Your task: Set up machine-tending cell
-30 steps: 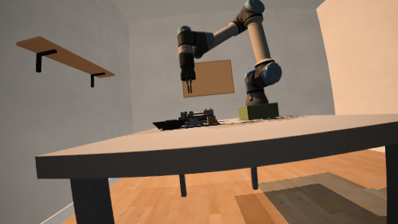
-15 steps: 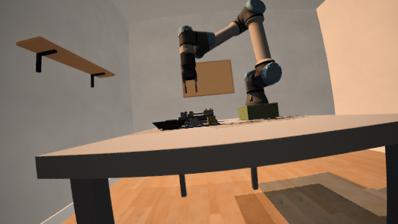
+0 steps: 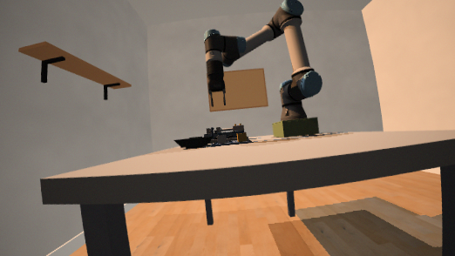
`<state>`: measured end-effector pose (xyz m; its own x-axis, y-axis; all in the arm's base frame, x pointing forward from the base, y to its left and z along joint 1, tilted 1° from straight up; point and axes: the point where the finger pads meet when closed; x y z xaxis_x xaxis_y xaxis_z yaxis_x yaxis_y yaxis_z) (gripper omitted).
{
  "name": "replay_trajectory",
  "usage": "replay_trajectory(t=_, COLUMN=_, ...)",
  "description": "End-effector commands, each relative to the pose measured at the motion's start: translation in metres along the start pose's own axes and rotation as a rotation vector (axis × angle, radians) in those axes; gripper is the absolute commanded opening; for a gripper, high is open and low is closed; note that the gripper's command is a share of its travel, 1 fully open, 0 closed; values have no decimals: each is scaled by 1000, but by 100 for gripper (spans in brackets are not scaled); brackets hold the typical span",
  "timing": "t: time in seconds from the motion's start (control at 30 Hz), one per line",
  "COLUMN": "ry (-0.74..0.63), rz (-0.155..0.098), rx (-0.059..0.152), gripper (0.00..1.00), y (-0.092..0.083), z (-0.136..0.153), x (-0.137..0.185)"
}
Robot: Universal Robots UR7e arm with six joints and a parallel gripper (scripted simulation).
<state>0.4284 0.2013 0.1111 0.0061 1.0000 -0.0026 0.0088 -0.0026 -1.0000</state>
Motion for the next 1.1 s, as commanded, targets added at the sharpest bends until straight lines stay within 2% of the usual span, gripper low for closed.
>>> replay_trajectory(t=0.0, ry=1, rz=0, rx=-1, gripper=100, y=0, z=1, x=0)
replay_trajectory(t=0.33, ry=1, rz=0, rx=2, gripper=100, y=4, z=2, x=-1)
replay_trajectory(t=0.5, ry=1, rz=1, rx=2, gripper=100, y=12, z=2, x=-1)
replay_trajectory(t=0.83, ry=1, rz=1, rx=2, gripper=100, y=42, z=2, x=0)
replay_trajectory(t=0.9, ry=1, rz=1, rx=2, gripper=100, y=42, z=2, x=0)
replay_trajectory(t=1.07, ry=1, rz=1, rx=2, gripper=100, y=62, z=2, x=0)
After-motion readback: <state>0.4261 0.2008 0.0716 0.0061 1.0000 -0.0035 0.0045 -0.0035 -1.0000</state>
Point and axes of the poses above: the point where the finger pads meet when closed, its own y axis out along the fingers, its own z axis across the jaws, x = y × z
